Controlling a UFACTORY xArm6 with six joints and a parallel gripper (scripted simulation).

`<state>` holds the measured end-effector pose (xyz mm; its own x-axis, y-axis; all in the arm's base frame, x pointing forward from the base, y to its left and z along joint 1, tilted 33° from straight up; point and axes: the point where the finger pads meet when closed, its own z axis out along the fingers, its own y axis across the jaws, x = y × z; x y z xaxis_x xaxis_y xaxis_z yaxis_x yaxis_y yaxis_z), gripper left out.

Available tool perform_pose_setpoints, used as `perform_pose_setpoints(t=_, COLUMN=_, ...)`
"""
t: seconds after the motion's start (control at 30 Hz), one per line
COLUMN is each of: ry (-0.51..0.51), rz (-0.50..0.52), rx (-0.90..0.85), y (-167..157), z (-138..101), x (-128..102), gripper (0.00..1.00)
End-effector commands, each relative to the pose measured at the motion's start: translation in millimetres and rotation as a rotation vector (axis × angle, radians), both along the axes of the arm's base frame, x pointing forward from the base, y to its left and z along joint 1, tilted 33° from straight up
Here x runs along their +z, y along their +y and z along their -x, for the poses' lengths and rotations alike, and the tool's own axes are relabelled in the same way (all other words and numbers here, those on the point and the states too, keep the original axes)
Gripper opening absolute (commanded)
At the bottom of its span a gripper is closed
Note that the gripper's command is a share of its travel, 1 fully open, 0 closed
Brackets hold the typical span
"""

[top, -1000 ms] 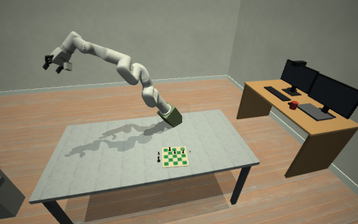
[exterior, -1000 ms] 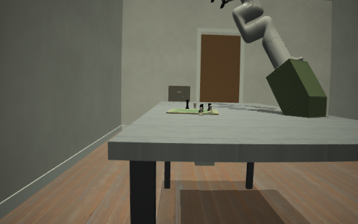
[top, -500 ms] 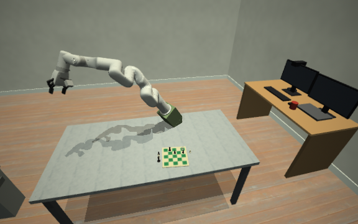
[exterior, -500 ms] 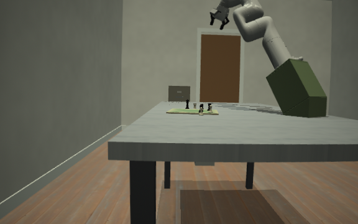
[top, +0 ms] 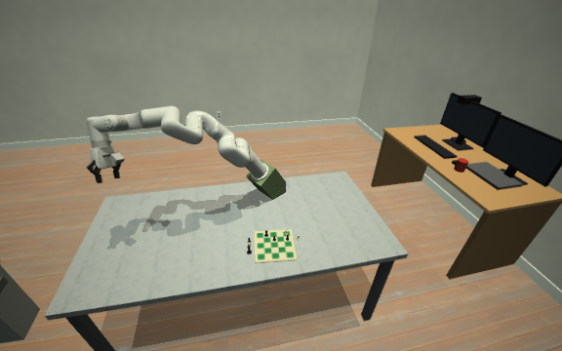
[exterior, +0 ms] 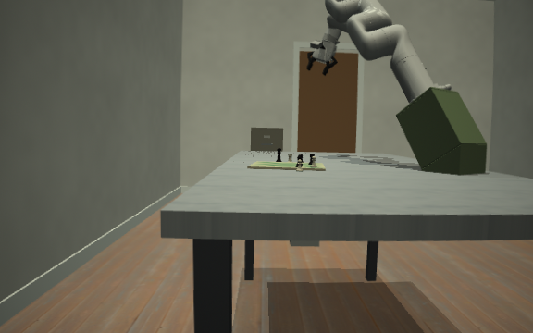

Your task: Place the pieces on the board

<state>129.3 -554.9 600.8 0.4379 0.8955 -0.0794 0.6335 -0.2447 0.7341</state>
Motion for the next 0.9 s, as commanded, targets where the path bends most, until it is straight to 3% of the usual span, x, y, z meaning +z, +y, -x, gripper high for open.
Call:
perform_pose_setpoints(t=0.0, ry=0.025, rz=-0.15, rx=0.135, y=-2.8, z=-35.7, x=-59.4, gripper=1.0)
perform_pose_setpoints(t=0.1, ry=0.025, rz=-0.15, rx=0.135, y=-7.7, z=-47.9, x=-80.1, gripper=1.0)
perform_pose_setpoints(t=0.17, ry=0.025, rz=-0.15, rx=0.135, y=-7.7, z=-47.9, x=-80.1, gripper=1.0)
perform_pose_setpoints(t=0.2, ry=0.042, rz=-0.257, rx=0.234, y=0.6, z=-69.2, x=-116.0, gripper=1.0)
perform_pose_setpoints(t=0.33, ry=0.042, rz=-0.257, rx=0.234, y=-0.7, z=-77.4, x=-129.7, gripper=1.0)
perform_pose_setpoints(t=0.37, ry=0.058, rz=-0.359, rx=0.328, y=11.2, z=-96.2, x=-161.9, gripper=1.0)
perform_pose_setpoints(t=0.4, ry=0.058, rz=-0.359, rx=0.328, y=11.4, z=-102.0, x=-171.7, gripper=1.0)
perform_pose_setpoints(t=0.5, ry=0.058, rz=-0.359, rx=0.328, y=11.5, z=-104.2, x=-175.2, gripper=1.0)
perform_pose_setpoints(t=0.53, ry=0.073, rz=-0.456, rx=0.418, y=26.3, z=-122.3, x=-207.2, gripper=1.0)
perform_pose_setpoints(t=0.63, ry=0.073, rz=-0.456, rx=0.418, y=27.5, z=-127.9, x=-216.5, gripper=1.0)
perform_pose_setpoints(t=0.67, ry=0.088, rz=-0.547, rx=0.502, y=43.0, z=-140.7, x=-240.3, gripper=1.0)
perform_pose_setpoints(t=0.77, ry=0.088, rz=-0.547, rx=0.502, y=46.1, z=-148.5, x=-253.5, gripper=1.0)
perform_pose_setpoints(t=0.8, ry=0.101, rz=-0.632, rx=0.581, y=63.0, z=-160.3, x=-276.7, gripper=1.0)
perform_pose_setpoints(t=0.87, ry=0.101, rz=-0.632, rx=0.581, y=66.2, z=-165.8, x=-286.1, gripper=1.0)
